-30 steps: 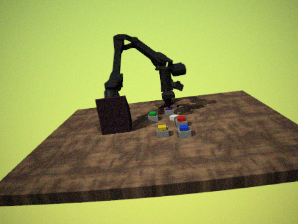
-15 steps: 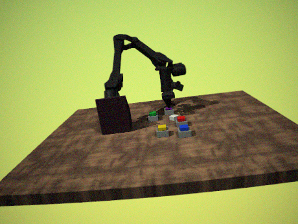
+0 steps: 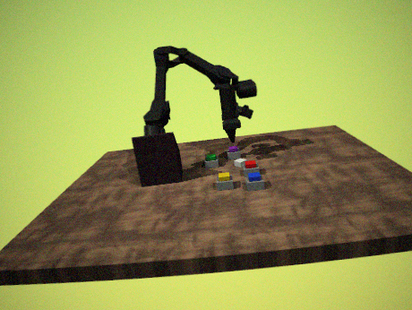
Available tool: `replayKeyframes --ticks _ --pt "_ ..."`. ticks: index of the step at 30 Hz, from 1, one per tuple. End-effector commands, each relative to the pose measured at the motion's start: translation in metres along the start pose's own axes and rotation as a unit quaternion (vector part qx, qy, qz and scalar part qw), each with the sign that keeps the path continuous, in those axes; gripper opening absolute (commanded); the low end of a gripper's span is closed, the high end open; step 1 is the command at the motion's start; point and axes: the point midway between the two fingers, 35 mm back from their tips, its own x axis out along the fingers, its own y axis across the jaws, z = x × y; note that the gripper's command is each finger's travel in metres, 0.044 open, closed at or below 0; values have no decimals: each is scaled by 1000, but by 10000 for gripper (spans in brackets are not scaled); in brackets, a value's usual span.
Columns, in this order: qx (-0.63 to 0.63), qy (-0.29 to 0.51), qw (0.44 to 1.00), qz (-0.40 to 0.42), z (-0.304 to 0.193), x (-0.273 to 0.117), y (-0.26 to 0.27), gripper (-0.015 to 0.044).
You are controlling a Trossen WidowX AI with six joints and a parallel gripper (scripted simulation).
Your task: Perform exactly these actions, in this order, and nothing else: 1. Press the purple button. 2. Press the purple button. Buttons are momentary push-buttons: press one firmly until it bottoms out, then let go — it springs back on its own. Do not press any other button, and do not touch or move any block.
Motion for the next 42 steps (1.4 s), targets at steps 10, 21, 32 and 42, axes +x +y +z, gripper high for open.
replayKeyframes --ticks 10,21,32,42 --pt "3 3 1000 0 -2 21 0 20" --pt "3 3 1000 1 -2 30 0 20" --pt "3 3 1000 1 -2 30 0 20" --pt "3 3 1000 0 -2 -8 2 46"
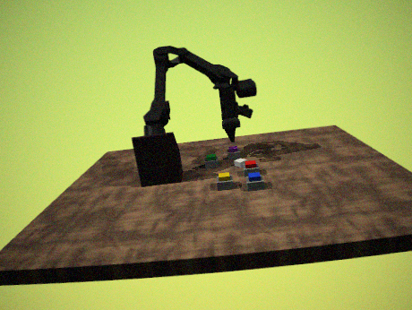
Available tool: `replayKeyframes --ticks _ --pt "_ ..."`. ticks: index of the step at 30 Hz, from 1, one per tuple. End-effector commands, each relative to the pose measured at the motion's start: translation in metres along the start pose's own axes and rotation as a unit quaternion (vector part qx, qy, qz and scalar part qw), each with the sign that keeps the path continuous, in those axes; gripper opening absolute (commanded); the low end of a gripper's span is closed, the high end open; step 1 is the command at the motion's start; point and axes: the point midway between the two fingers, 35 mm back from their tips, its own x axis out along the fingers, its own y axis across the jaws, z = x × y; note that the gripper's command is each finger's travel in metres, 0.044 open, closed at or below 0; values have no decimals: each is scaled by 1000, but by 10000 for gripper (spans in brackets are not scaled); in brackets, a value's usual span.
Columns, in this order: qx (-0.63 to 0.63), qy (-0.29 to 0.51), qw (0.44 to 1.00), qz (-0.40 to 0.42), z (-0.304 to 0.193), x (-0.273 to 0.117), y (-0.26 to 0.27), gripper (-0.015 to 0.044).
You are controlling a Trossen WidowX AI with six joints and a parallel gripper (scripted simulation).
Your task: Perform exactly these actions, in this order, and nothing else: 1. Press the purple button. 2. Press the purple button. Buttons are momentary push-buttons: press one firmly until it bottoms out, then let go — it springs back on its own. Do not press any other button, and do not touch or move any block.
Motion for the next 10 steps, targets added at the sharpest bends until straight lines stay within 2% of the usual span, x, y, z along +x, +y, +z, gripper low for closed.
replayKeyframes --ticks 1,5,9,10 --pt "-3 3 1000 1 -2 -13 9 73" --pt "-3 3 1000 1 -15 -63 48 178" --pt "-3 3 1000 1 -16 -65 50 283" --pt "-3 3 1000 1 -16 -65 50 283"
